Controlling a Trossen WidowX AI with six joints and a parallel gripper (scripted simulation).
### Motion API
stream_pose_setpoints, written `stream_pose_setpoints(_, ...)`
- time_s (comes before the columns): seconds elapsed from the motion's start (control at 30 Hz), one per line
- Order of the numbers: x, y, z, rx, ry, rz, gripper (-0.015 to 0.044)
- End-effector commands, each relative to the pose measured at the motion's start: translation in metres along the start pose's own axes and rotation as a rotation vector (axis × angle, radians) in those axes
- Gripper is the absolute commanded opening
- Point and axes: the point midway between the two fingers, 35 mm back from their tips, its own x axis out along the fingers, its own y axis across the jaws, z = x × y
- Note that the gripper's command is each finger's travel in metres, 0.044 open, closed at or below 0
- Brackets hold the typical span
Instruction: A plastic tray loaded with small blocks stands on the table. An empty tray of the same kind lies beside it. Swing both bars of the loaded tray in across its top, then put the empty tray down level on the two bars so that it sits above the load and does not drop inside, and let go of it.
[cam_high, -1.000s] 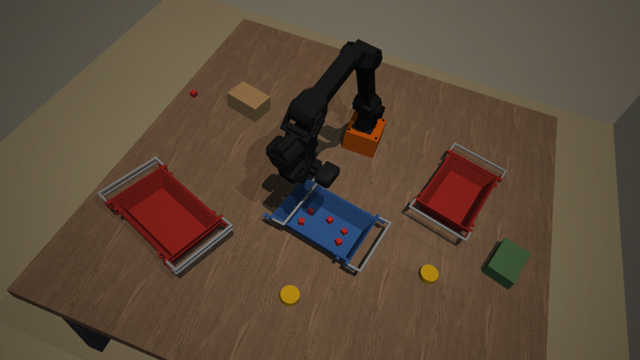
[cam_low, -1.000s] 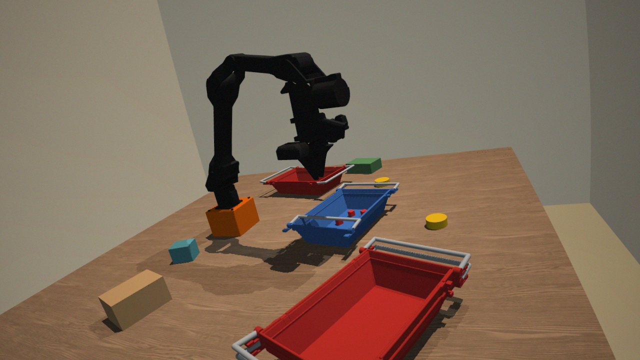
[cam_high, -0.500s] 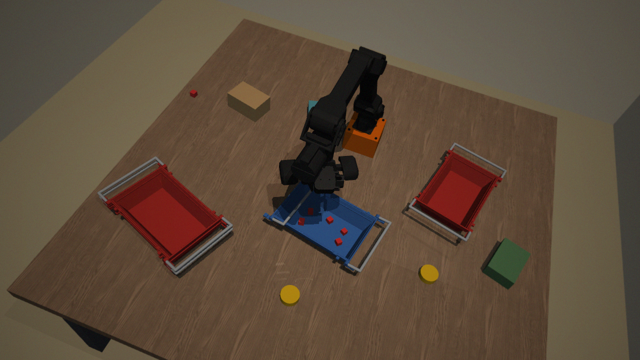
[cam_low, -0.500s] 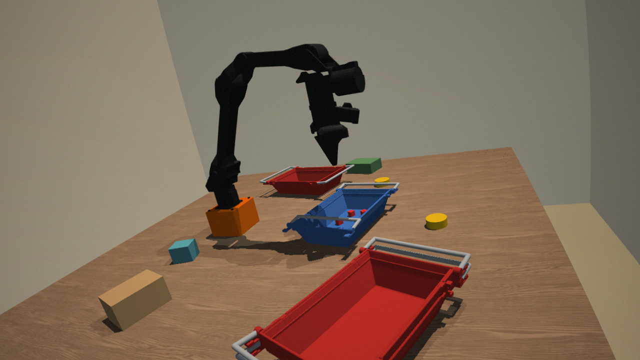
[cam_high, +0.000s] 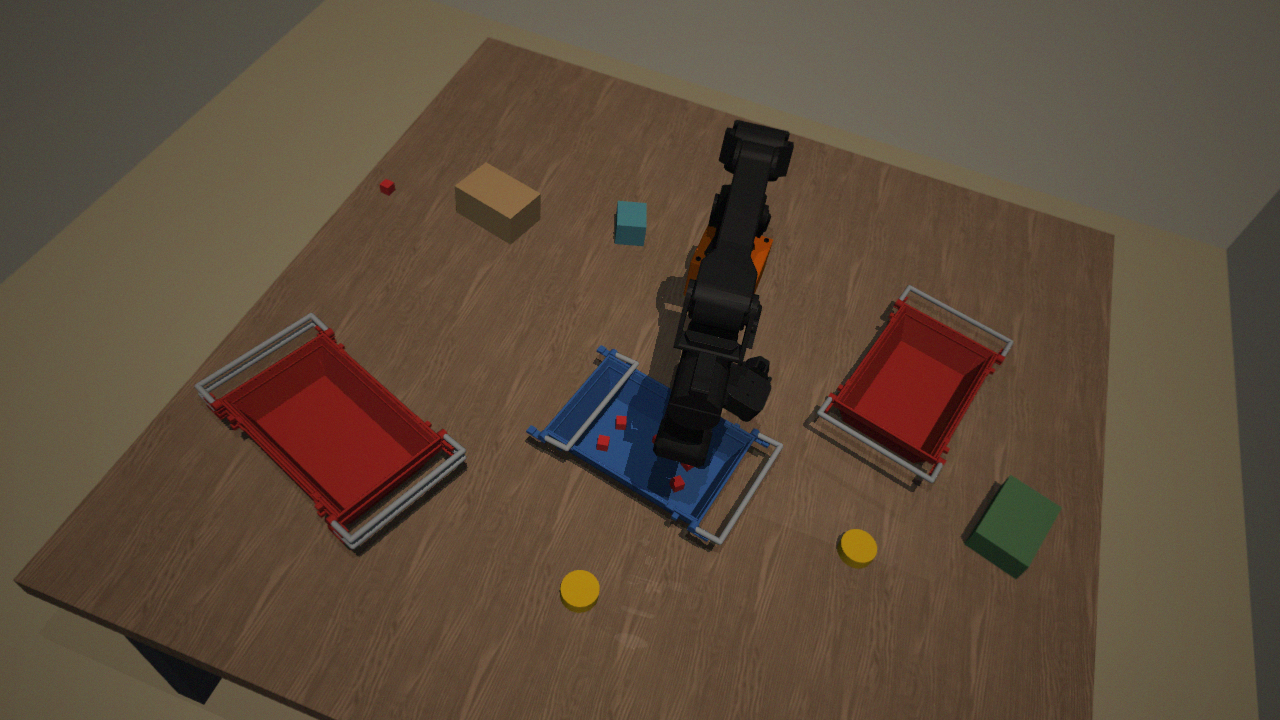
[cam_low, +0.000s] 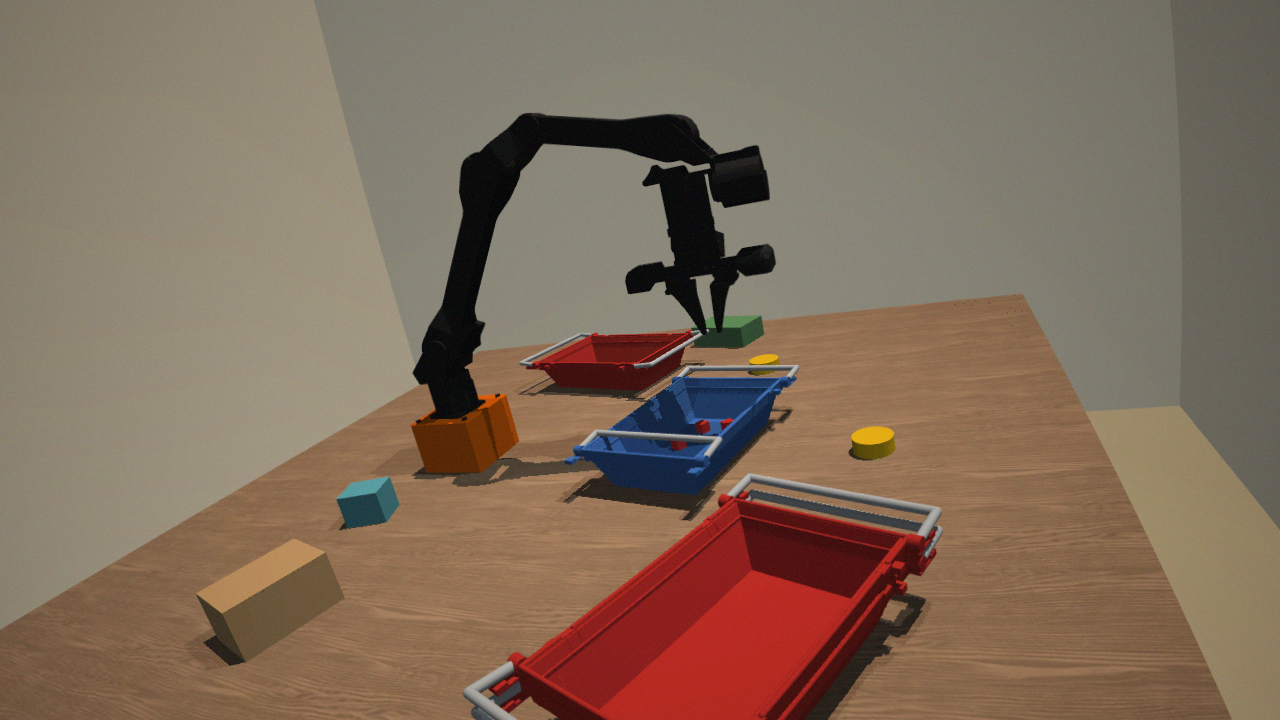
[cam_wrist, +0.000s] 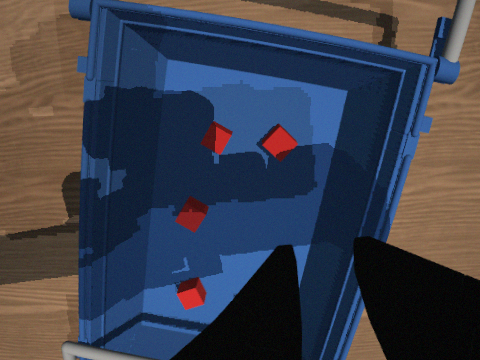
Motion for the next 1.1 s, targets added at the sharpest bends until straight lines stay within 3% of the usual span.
stream_pose_setpoints(0.0,0.032,-0.007,0.062,-0.747,-0.005,0.004,0.0081)
stream_pose_setpoints(0.27,0.051,-0.005,0.106,-1.277,-0.007,-0.001,0.0081)
stream_pose_setpoints(0.7,0.053,-0.005,0.106,-1.279,-0.007,-0.001,0.0081)
stream_pose_setpoints(1.07,0.103,-0.005,0.107,-1.279,-0.007,-0.001,0.0081)
